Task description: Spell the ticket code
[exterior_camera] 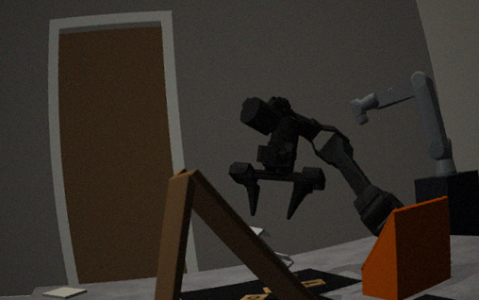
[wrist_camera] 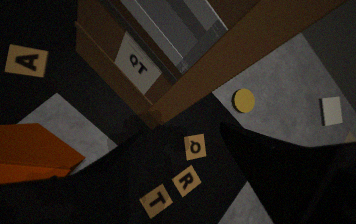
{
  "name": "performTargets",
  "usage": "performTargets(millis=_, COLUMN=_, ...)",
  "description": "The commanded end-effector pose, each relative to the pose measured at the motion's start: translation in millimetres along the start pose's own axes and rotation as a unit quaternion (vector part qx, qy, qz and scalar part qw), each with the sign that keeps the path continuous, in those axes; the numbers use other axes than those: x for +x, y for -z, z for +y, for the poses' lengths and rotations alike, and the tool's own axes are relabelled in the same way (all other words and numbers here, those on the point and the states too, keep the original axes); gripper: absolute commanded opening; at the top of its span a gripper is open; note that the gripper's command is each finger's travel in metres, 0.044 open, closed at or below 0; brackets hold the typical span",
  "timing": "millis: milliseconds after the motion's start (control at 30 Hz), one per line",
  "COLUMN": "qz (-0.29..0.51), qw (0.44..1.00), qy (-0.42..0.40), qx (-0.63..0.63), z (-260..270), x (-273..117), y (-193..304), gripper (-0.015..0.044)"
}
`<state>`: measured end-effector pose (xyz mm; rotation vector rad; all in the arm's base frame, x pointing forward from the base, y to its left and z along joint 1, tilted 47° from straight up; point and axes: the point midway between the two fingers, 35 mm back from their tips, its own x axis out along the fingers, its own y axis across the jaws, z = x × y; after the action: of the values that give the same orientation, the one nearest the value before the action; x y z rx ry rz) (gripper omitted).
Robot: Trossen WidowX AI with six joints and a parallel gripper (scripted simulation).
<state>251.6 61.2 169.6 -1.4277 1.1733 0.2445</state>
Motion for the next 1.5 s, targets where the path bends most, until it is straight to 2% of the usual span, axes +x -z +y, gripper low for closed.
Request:
performTargets(millis=0, qz=0.043, qw=0.99, qy=-0.006, qx=0.131, z=-7.2, x=21.2, y=48.6, gripper=0.034)
performTargets(millis=200, qz=0.12, qw=0.934, qy=-0.001, qx=0.335, z=-0.1, x=44.5, y=127.0, gripper=0.034)
performTargets(millis=467, qz=0.215, qw=0.804, qy=0.035, qx=0.553, z=38.9, x=52.8, y=209.9, gripper=0.034)
performTargets(millis=833, qz=0.217, qw=0.801, qy=0.035, qx=0.557, z=45.3, x=53.2, y=210.0, gripper=0.034)
performTargets(millis=1167, qz=0.218, qw=0.801, qy=0.036, qx=0.557, z=52.4, x=81.7, y=222.2, gripper=0.034)
performTargets(millis=1467, qz=0.218, qw=0.801, qy=0.036, qx=0.557, z=53.3, x=83.0, y=222.6, gripper=0.034)
